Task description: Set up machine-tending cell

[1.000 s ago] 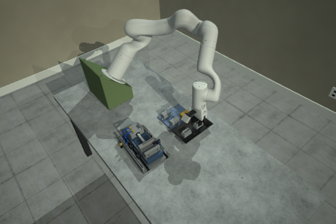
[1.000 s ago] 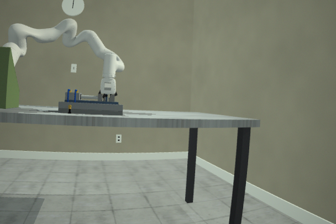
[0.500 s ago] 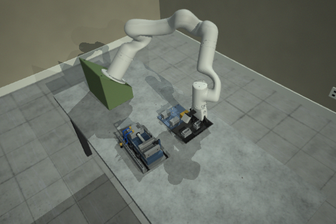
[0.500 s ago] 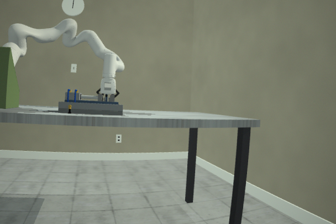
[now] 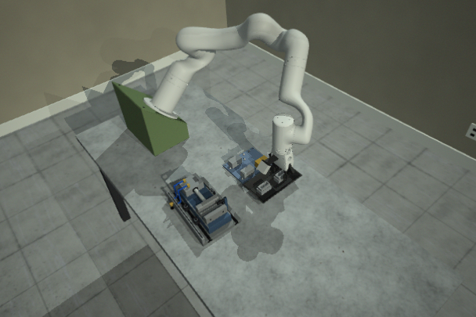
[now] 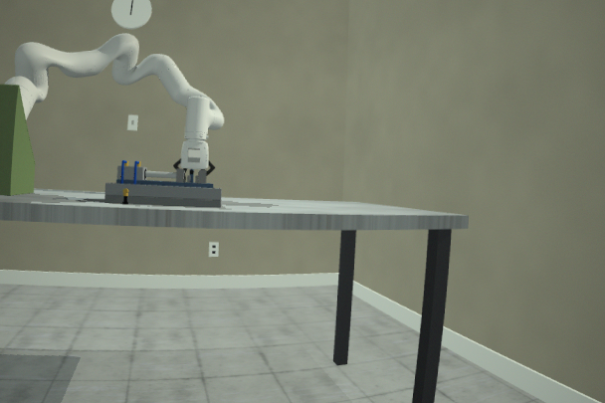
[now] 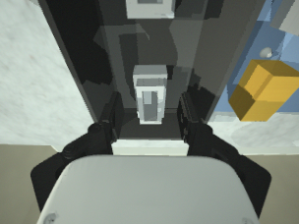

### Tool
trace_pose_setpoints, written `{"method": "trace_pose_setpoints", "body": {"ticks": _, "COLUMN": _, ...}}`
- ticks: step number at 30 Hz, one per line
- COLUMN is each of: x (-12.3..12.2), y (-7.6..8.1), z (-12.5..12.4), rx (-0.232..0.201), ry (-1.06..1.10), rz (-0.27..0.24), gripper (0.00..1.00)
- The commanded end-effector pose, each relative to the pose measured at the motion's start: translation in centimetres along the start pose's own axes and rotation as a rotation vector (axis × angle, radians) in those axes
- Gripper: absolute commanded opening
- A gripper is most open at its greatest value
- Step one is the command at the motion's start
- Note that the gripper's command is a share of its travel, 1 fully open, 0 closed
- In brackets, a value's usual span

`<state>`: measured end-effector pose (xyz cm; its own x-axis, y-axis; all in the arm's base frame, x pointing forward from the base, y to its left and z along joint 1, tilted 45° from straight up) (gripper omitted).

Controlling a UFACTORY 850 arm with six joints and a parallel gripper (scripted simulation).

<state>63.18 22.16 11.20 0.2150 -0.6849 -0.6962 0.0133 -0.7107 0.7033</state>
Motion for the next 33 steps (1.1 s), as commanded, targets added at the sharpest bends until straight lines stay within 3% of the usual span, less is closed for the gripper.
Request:
{"method": "trace_pose_setpoints", "body": {"ticks": 1, "x": 0.0, "y": 0.1, "z": -0.1, "rx": 0.002, "ry": 0.000, "rz": 0.000, "gripper": 0.69}}
{"method": "trace_pose_setpoints", "body": {"ticks": 17, "x": 0.0, "y": 0.9, "z": -0.1, "rx": 0.002, "ry": 0.000, "rz": 0.000, "gripper": 0.69}}
{"method": "trace_pose_setpoints", "body": {"ticks": 22, "x": 0.0, "y": 2.7, "z": -0.1, "rx": 0.002, "ry": 0.000, "rz": 0.000, "gripper": 0.69}}
{"method": "trace_pose_setpoints", "body": {"ticks": 28, "x": 0.0, "y": 5.8, "z": -0.1, "rx": 0.002, "ry": 0.000, "rz": 0.000, "gripper": 0.69}}
{"method": "trace_pose_setpoints", "body": {"ticks": 30, "x": 0.0, "y": 5.8, "z": -0.1, "rx": 0.002, "ry": 0.000, "rz": 0.000, "gripper": 0.69}}
{"method": "trace_pose_setpoints", "body": {"ticks": 33, "x": 0.0, "y": 7.5, "z": -0.1, "rx": 0.002, "ry": 0.000, "rz": 0.000, "gripper": 0.69}}
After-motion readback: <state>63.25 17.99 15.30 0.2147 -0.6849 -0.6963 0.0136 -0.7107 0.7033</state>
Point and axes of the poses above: the point where the finger pads meet when closed, its own y axis back along the fingers, its own z axis across the jaws, x = y × z, the point moved 5 cm from there along y, back along the fingers, and after that the axes turned 12 degrees about y, right-handed, at the moved point
